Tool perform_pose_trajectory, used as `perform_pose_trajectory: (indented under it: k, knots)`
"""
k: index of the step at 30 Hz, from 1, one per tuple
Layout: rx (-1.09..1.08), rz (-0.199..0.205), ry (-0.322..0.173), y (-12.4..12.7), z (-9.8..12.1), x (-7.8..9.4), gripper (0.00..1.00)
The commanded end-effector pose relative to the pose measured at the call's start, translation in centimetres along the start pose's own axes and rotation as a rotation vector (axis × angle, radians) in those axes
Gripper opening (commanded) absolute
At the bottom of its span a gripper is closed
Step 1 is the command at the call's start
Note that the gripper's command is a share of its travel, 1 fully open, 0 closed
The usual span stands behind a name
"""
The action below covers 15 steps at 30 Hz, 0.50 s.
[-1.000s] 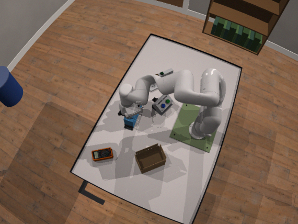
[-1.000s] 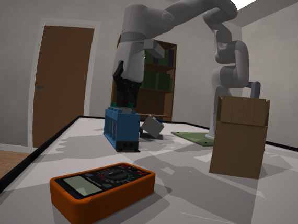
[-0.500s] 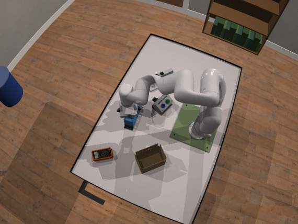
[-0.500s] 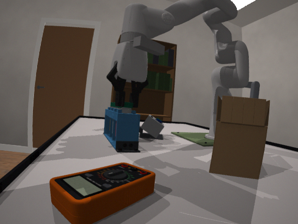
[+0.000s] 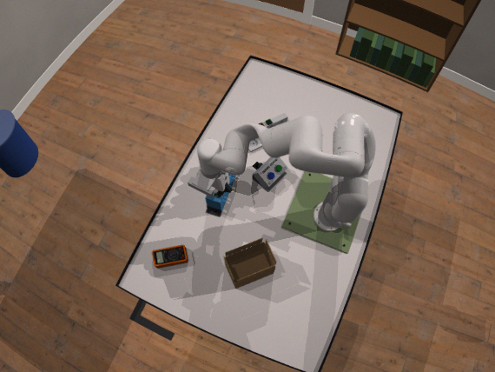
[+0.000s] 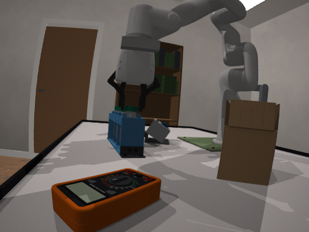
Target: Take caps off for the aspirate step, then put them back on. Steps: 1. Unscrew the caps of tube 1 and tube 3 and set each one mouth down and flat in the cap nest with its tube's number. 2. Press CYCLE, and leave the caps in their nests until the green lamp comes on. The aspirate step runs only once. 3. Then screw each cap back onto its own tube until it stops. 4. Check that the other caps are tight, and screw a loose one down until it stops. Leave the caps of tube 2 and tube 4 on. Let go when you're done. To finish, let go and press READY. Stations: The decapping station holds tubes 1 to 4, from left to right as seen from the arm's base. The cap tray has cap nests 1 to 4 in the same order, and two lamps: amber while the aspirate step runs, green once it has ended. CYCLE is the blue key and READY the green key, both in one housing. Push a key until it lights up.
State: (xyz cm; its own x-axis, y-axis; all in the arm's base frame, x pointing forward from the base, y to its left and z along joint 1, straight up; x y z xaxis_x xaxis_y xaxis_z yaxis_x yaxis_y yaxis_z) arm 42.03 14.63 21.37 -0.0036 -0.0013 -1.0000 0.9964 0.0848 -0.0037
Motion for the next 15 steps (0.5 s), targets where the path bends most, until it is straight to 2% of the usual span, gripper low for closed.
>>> perform_pose_trajectory:
  k: [1,3,4,15]
  knots:
    - [0.074,0.004,0.004,0.09,-0.01,-0.16,0.46]
    - [0.074,0.004,0.004,0.09,-0.01,-0.16,0.46]
    - [0.074,0.004,0.004,0.09,-0.01,-0.16,0.00]
    - [0.074,0.004,0.004,0.09,-0.01,-0.16,0.00]
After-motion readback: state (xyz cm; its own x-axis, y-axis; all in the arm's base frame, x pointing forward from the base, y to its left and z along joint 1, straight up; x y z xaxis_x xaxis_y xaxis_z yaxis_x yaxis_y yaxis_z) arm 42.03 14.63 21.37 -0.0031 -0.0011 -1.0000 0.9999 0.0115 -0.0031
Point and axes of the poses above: the point where the finger pads meet when closed, its own x axis out along the fingers, its own y axis across the jaws, z = x × y, the point moved 9 cm from there along -x, back along the fingers, and after that the axes turned 7 degrees about -x, right-handed, at the moved point
